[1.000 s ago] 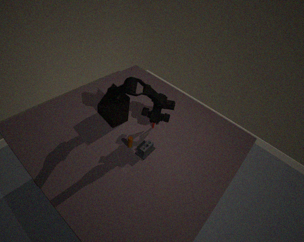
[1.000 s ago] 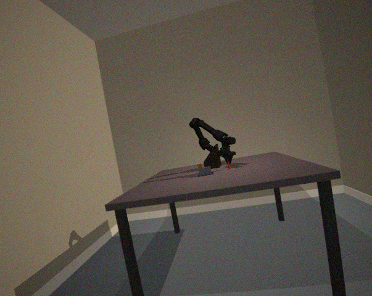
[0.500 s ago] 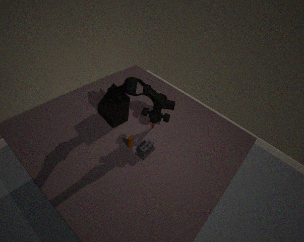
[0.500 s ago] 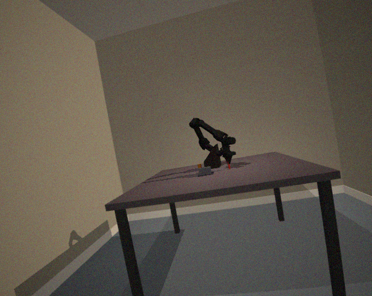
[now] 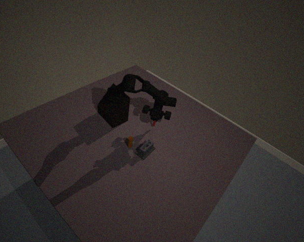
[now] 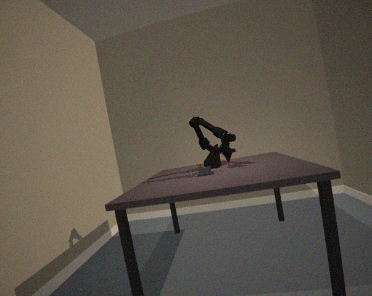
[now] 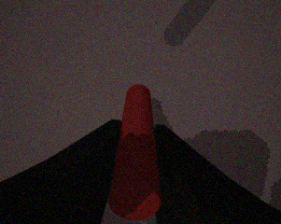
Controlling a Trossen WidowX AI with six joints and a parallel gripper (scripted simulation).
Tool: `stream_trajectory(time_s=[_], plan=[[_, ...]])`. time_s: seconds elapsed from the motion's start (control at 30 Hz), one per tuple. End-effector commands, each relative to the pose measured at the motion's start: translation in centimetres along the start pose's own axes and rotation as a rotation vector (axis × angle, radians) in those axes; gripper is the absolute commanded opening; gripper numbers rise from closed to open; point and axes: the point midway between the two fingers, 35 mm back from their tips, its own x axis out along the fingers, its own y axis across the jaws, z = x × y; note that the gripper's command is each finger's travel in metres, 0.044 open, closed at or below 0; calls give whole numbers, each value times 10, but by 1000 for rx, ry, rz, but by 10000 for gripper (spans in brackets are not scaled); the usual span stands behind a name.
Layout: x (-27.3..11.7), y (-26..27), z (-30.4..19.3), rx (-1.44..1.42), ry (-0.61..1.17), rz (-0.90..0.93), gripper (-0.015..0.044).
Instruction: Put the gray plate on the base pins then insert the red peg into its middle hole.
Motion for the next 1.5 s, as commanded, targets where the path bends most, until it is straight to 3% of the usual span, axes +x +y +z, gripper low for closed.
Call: stream_trajectory(time_s=[0.0,0.47,1.47], plan=[[-13,3,-1,4,6,5,0],[-58,5,0,4,7,5,0],[-54,22,77,-4,20,19,0]])
